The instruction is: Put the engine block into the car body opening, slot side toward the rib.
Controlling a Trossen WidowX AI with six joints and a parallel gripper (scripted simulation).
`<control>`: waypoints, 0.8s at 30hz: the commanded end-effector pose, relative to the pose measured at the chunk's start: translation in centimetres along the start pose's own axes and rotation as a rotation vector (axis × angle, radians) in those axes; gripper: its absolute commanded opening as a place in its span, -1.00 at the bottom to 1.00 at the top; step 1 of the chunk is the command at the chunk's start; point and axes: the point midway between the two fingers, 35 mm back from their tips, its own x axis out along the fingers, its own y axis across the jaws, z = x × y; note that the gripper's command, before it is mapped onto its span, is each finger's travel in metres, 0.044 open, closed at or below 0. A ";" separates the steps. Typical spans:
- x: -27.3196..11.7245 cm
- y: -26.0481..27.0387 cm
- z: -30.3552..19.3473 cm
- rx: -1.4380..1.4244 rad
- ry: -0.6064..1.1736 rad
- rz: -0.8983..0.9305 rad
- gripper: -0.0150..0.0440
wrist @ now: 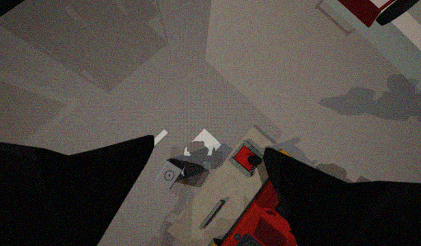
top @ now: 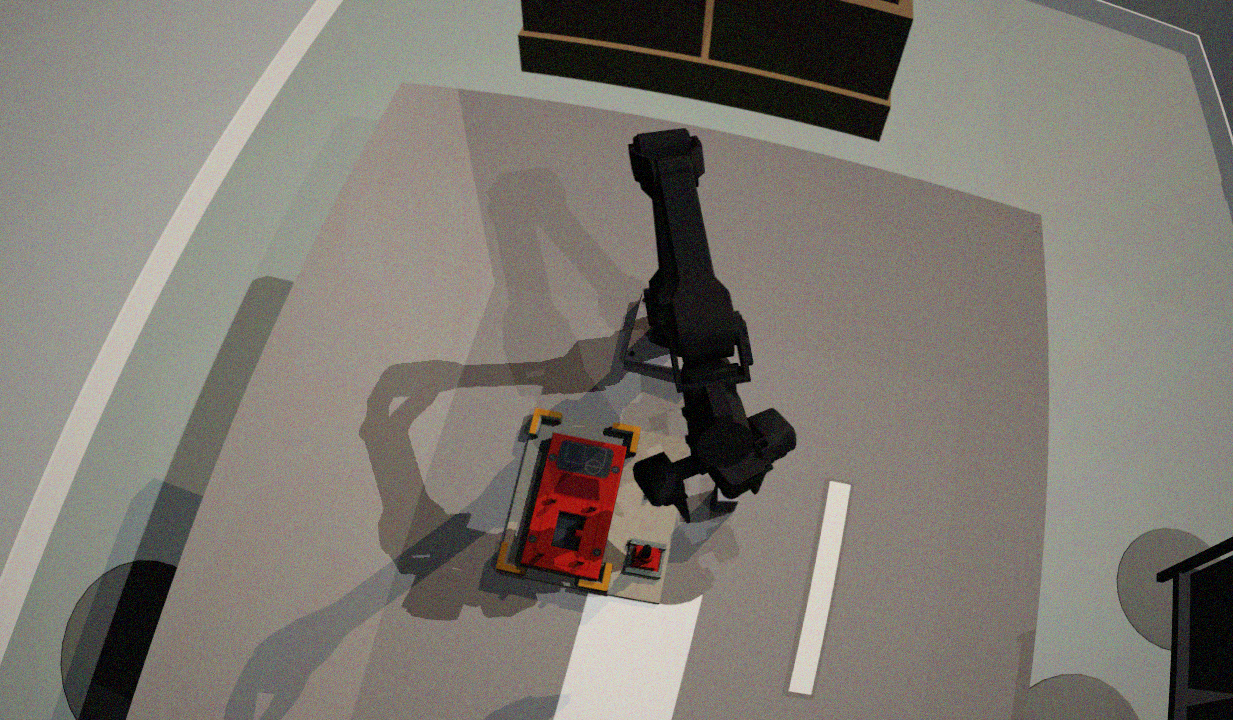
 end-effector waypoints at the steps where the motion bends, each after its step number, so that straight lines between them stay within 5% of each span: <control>1: 0.5 0.6 -0.4 -0.110 0.052 0.013 1.00; 24: 2.2 4.0 -3.9 -0.803 0.333 0.206 1.00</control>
